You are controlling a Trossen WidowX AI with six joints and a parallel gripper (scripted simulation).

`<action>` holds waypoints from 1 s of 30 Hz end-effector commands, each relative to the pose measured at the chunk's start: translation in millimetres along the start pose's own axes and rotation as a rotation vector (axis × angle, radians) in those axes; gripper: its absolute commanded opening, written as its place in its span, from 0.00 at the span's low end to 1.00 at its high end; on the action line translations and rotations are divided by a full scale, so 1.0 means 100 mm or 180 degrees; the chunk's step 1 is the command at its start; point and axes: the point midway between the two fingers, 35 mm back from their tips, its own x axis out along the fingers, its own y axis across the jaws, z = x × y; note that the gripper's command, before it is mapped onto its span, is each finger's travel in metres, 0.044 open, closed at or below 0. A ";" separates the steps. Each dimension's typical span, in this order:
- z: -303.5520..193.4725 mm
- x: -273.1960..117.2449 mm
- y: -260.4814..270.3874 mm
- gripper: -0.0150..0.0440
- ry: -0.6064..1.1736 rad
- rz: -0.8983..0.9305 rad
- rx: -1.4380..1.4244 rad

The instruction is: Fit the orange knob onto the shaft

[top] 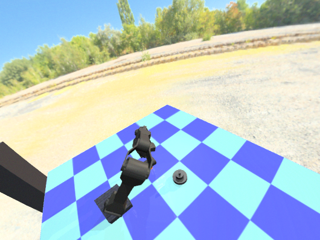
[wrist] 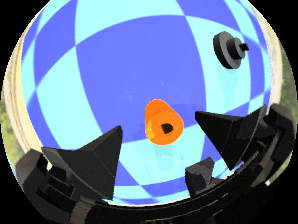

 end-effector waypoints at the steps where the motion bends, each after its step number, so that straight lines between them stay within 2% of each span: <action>1: -0.03 0.10 -0.01 1.00 0.0020 -0.0039 -0.0045; 21: -0.05 0.39 -0.03 1.00 0.0019 -0.0050 -0.0043; 30: -0.05 0.39 -0.03 0.60 0.0019 -0.0050 -0.0043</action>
